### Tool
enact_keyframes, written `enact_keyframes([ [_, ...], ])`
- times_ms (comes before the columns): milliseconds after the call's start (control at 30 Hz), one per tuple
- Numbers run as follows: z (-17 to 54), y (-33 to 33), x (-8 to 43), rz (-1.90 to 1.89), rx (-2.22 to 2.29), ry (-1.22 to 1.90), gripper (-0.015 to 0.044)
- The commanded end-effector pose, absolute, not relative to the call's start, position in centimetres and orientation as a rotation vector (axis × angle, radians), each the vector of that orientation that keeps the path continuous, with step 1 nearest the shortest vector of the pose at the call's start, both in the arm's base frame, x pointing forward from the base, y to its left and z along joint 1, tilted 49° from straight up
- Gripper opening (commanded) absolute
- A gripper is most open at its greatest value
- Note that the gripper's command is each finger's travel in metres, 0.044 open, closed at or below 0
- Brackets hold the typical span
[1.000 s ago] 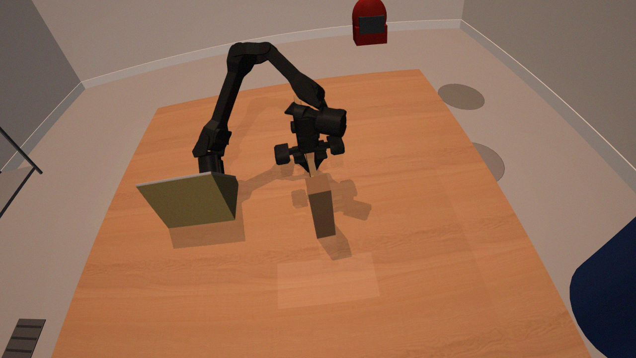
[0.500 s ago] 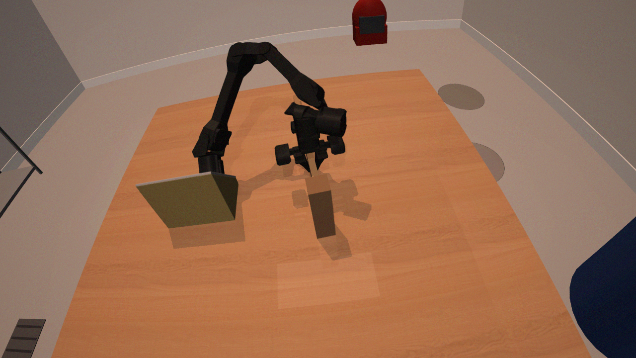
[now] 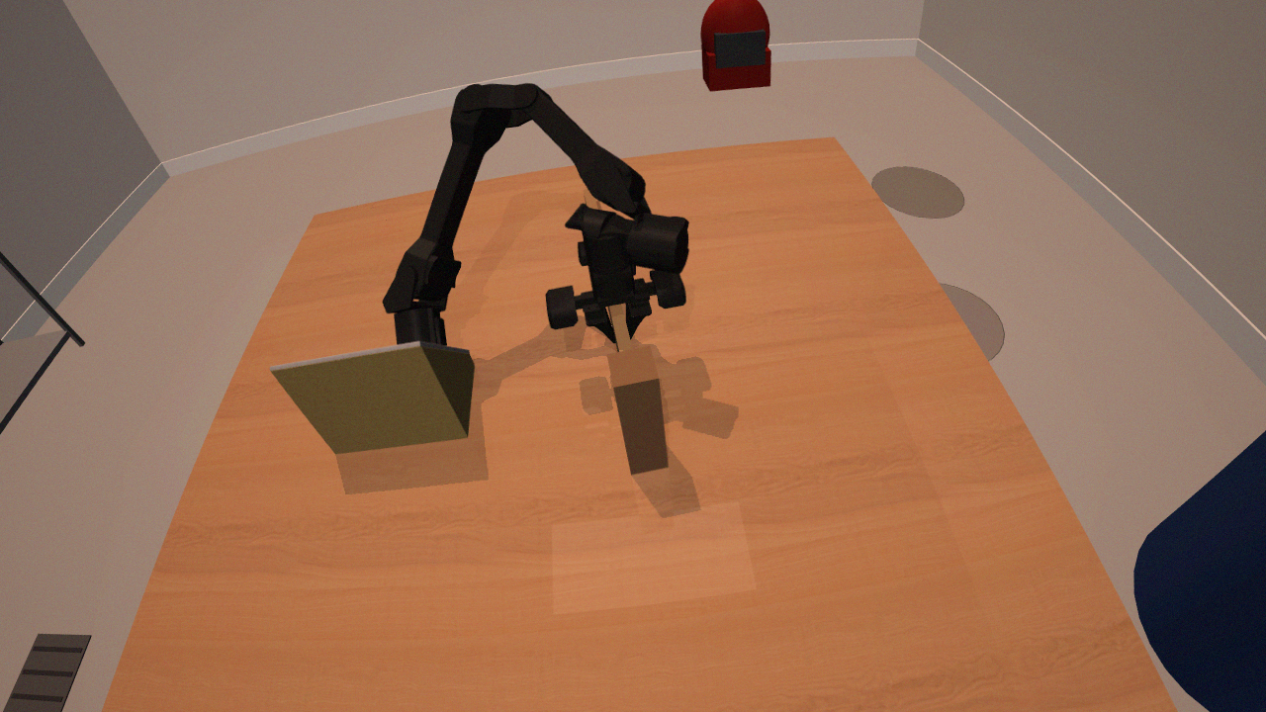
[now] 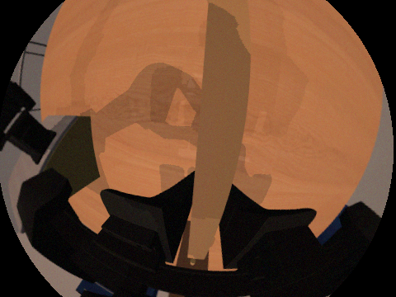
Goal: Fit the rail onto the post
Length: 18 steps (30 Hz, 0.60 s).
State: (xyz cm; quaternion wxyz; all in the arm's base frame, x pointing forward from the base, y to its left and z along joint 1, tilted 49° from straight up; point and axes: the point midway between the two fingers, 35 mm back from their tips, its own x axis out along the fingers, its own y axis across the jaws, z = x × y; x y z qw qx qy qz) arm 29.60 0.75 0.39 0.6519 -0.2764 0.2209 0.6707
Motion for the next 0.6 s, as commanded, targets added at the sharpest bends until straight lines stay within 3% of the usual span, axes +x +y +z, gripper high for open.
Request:
enact_keyframes([
  [0, 0.64, 0.44, 29.63, 1.514, -0.629, 0.500, 0.0000],
  [567, 0.48, 0.61, 29.60, 1.514, -0.629, 0.500, 0.0000],
])
